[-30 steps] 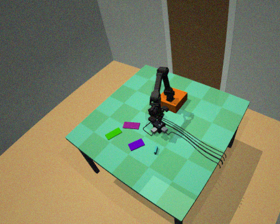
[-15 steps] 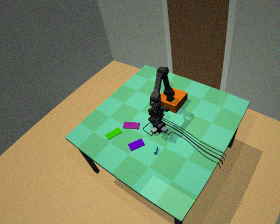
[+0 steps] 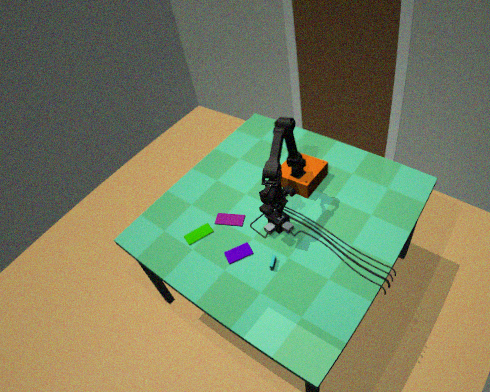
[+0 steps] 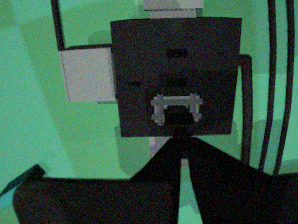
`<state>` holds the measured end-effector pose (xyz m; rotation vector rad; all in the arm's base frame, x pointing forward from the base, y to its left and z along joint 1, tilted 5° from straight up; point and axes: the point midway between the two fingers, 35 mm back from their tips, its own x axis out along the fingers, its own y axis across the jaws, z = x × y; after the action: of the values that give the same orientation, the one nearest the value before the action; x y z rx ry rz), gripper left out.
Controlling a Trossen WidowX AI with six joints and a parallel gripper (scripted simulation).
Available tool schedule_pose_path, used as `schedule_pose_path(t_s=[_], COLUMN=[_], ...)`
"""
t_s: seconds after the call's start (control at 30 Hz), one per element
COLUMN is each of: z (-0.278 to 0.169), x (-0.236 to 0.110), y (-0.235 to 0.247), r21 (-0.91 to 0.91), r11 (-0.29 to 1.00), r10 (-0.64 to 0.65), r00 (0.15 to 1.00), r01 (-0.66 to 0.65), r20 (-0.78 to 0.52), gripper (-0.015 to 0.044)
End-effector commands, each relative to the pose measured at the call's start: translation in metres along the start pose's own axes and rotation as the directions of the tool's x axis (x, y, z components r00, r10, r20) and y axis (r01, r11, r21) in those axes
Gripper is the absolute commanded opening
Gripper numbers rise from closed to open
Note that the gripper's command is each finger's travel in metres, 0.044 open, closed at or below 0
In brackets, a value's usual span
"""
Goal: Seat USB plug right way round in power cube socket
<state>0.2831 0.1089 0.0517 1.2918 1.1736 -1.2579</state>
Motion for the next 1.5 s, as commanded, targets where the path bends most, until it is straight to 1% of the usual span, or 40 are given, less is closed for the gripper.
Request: schedule_pose_path(t_s=[0.0,1.47], z=[-0.0004,0.0001], x=[0.0010,0.0063], y=[-0.0001,-0.0001], r21=[-0.004,-0.004], r11=[1.000,1.000], r10=[-0.001,-0.001], r00=[1.000,1.000], r01=[0.001,0.001], r20=[-0.003,-0.003], gripper=[0.0000,0.0000])
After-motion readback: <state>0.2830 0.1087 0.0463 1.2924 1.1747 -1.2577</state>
